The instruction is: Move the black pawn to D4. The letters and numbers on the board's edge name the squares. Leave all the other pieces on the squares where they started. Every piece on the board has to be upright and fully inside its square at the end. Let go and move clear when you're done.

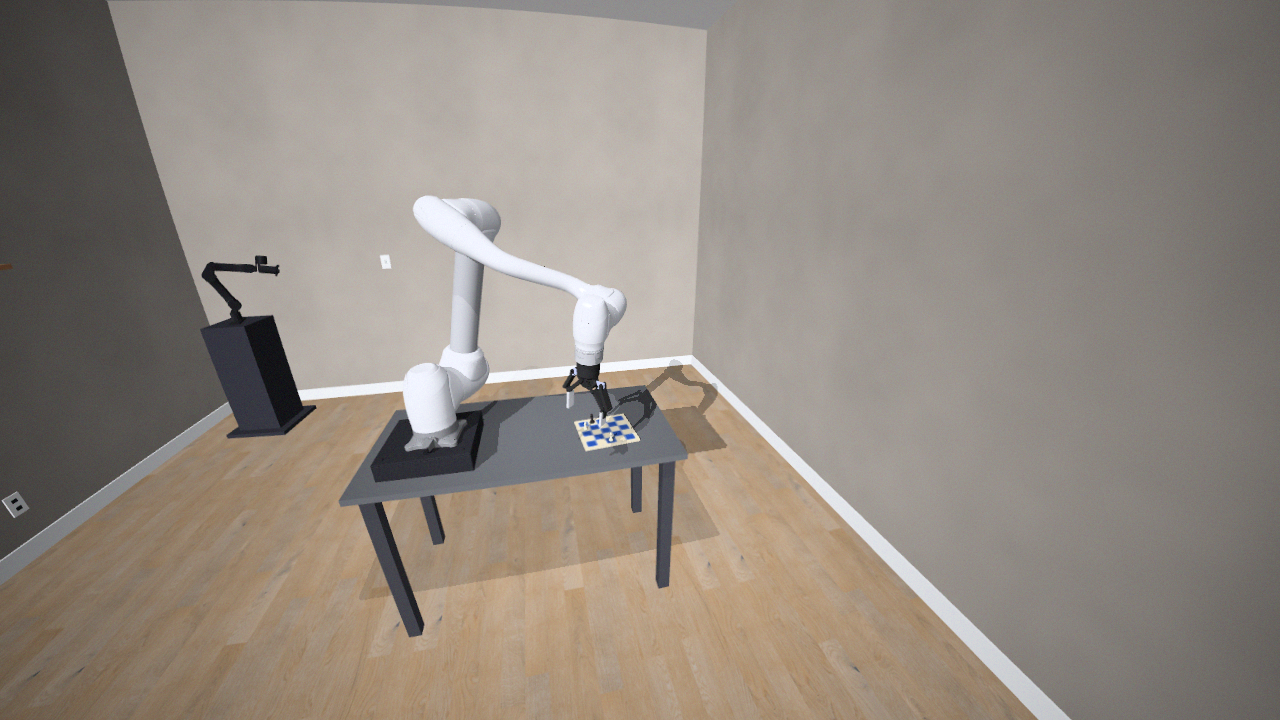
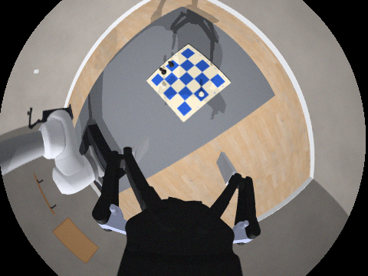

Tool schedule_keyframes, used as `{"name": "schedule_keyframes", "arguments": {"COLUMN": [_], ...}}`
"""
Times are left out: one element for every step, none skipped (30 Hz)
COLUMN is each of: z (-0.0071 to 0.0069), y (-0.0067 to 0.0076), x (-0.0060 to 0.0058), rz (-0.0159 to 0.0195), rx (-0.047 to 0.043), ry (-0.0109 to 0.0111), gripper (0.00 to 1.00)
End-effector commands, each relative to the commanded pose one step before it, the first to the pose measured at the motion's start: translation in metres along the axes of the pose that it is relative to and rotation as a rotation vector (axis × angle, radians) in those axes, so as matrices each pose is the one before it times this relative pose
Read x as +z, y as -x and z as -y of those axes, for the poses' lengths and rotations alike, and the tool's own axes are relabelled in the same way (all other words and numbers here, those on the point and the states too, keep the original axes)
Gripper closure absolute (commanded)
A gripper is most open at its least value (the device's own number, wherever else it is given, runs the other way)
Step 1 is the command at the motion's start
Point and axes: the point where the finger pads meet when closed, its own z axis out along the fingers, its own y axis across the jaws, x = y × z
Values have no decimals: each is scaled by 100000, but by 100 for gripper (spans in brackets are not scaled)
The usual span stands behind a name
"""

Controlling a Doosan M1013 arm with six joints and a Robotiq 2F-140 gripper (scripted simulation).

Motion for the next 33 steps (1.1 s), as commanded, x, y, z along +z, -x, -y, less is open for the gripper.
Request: {"name": "schedule_keyframes", "arguments": {"z": [4,0,0,0,0,0,0,0,0,0,0,0,0,0,0,0,0,3,22,57,106,165,232,303,375,482,608,653,730,0,742,0,0], "y": [-2,0,0,0,0,0,0,0,0,0,0,0,0,0,0,0,0,-1,-6,-16,-28,-38,-41,-31,0,-3,-8,144,92,0,221,0,0], "x": [-10,0,0,0,0,0,0,0,0,0,0,0,0,0,0,0,0,5,32,83,152,234,323,411,493,618,765,793,827,0,814,0,0], "rz": [-20,0,0,0,0,0,0,0,0,0,0,0,0,0,0,0,0,-24,-160,-412,-761,-1182,-1651,-2142,-2628,-3277,-3999,-4280,-4549,0,-4575,0,0], "rx": [-6,0,0,0,0,0,0,0,0,0,0,0,0,0,0,0,0,11,73,192,361,582,855,1188,1584,1750,1767,2316,2069,0,2289,0,0], "ry": [0,0,0,0,0,0,0,0,0,0,0,0,0,0,0,0,0,11,77,199,372,590,852,1157,1505,1730,1899,2429,2160,0,2417,0,0], "gripper": [0,0,0,0,0,0,0,0,0,0,0,0,0,0,0,0,0,0,0,0,0,0,0,0,0,0,0,0,0,0,0,0,0]}}
